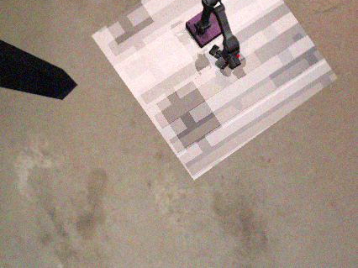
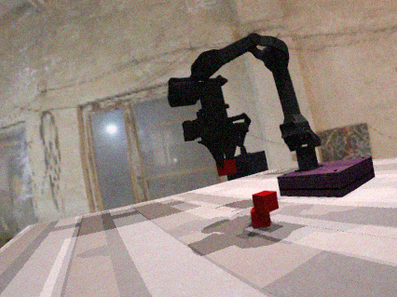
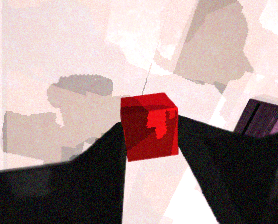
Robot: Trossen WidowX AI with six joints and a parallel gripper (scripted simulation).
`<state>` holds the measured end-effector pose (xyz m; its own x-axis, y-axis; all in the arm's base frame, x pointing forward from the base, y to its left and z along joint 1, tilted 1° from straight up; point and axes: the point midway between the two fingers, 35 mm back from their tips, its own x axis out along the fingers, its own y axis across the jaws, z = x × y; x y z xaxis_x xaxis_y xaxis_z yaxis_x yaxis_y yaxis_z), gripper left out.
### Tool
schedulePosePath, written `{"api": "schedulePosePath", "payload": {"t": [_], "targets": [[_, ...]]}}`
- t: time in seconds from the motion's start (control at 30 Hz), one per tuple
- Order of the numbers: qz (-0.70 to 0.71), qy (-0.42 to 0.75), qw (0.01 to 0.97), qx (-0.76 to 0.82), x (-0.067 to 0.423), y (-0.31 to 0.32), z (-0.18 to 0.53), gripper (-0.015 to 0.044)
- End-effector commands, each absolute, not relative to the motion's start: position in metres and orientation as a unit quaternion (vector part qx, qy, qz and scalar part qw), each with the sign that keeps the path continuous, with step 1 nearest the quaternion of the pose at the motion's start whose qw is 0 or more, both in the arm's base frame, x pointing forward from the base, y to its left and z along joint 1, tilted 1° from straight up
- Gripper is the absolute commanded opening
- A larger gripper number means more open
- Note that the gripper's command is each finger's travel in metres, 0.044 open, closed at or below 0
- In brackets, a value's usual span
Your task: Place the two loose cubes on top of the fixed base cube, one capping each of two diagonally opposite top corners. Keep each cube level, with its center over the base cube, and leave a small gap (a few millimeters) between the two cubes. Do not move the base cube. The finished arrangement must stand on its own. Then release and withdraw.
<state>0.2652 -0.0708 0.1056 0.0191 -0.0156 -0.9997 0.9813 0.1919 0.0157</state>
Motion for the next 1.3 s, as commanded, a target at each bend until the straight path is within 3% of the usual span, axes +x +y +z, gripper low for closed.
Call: {"api": "schedulePosePath", "payload": {"t": [0.0,0.63,1.27], "targets": [[-0.426,0.552,0.575,0.428,0.267,-0.068,0.11,0.0105],[-0.192,0.67,0.692,0.187,0.279,-0.044,0.107,0.0105],[0.069,0.693,0.713,-0.08,0.289,-0.018,0.104,0.0105]]}}
